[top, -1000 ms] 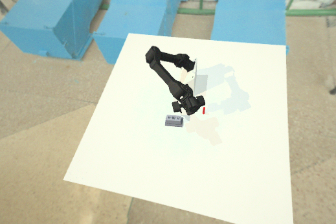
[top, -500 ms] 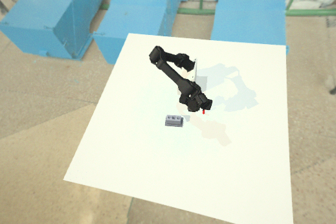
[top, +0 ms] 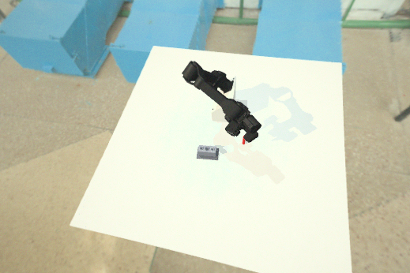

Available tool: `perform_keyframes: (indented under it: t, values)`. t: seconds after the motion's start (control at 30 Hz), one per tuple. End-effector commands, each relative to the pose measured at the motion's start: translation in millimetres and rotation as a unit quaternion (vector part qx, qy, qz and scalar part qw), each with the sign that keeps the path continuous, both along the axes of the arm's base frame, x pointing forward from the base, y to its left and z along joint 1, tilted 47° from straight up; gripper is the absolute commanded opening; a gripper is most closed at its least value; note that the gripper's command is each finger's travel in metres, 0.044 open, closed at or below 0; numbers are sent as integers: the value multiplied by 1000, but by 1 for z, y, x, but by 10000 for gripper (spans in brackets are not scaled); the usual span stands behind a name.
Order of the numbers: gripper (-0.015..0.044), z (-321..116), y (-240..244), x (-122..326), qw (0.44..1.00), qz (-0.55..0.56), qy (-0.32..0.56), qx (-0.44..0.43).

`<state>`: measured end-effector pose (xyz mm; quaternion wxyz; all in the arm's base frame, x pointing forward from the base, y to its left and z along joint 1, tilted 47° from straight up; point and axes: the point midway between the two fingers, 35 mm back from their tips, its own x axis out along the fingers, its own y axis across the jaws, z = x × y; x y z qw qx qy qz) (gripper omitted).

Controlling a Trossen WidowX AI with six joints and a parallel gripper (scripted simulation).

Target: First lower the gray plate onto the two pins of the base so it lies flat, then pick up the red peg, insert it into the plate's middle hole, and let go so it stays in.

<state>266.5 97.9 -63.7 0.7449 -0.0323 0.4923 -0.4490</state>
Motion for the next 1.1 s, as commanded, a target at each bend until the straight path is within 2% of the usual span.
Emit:
perform_keyframes:
  t: [0.0, 0.43, 0.57, 1.07]
  values:
    - [440, -20, 4, -26, 982, -140, -127, 12]
    - [440, -20, 5, -26, 982, -140, -127, 12]
    - [440, -38, -13, -24, 982, -140, -128, 12]
    - [440, -51, -25, -22, 982, -140, -128, 11]
